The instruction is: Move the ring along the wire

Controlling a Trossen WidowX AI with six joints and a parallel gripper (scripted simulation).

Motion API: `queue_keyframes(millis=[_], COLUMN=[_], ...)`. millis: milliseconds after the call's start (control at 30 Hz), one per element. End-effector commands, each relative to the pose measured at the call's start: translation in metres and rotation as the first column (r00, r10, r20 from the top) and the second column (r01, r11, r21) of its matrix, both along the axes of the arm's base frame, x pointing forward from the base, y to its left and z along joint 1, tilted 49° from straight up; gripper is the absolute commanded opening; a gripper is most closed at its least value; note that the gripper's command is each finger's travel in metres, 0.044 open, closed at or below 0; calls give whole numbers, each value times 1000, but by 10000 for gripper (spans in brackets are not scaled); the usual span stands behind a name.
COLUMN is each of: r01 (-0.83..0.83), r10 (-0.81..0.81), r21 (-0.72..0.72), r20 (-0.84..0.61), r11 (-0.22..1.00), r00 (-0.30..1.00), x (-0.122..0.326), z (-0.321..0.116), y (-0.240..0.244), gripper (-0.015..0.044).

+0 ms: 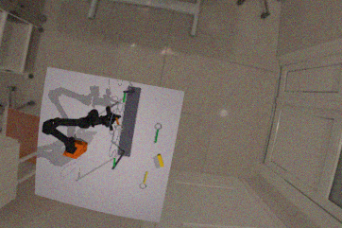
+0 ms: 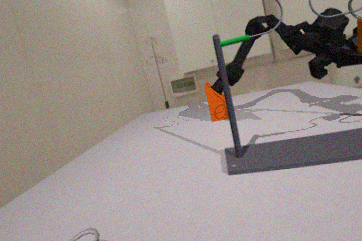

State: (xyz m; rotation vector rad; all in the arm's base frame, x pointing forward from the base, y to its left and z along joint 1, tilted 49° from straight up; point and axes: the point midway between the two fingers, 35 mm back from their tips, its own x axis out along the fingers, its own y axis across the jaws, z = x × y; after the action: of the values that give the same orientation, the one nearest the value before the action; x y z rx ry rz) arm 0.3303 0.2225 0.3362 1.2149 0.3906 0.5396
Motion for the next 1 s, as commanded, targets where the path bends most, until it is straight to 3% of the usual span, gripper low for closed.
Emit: queue_keyframes(millis=[0,467,967], r01=[2,15,21], r10=[-2,-9,-11], r21=[-78,-288,-360], r20=[2,23,30], r11=[997,958,933], r00=[1000,1000,999], x=[1,4,6], z=[-14,-47,-66], y=[-5,-24,-39], gripper=[-150,-150,-150])
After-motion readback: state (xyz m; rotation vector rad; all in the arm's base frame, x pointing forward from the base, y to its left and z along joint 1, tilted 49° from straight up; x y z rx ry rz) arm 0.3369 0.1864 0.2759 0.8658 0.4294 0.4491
